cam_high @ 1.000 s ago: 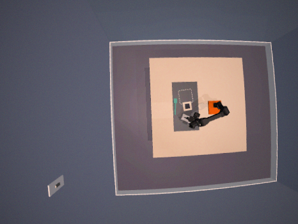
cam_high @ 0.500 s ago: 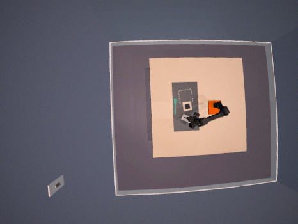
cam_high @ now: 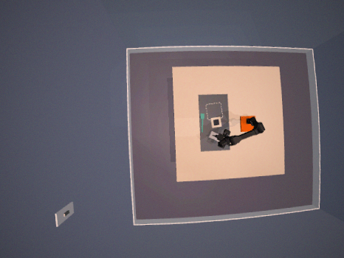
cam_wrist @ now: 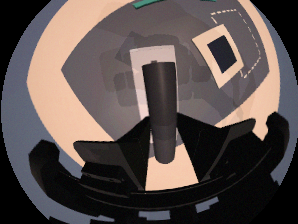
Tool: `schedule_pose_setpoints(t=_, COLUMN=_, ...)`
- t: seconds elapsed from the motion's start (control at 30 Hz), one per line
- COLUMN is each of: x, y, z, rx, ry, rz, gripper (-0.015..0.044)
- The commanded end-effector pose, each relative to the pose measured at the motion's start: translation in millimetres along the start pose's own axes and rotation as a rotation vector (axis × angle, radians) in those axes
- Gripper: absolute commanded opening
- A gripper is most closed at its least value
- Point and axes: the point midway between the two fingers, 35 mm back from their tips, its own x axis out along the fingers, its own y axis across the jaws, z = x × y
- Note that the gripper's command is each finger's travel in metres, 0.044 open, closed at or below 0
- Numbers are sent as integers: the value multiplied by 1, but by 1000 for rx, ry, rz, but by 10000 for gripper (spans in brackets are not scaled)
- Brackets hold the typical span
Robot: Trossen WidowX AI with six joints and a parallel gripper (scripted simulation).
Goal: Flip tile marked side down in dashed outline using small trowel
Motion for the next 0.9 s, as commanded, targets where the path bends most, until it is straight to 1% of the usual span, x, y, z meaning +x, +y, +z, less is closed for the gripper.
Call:
schedule_pose_setpoints(t=0.0, x=2, y=-1, z=-1, rx=2, ry=5, rz=-4, gripper=130)
schedule_pose_setpoints(t=0.13, x=2, y=-1, z=-1, rx=46, ry=5, rz=-4, gripper=130)
schedule_pose_setpoints(t=0.87, x=2, y=-1, z=-1, rx=694, ry=3, rz=-6, gripper=130)
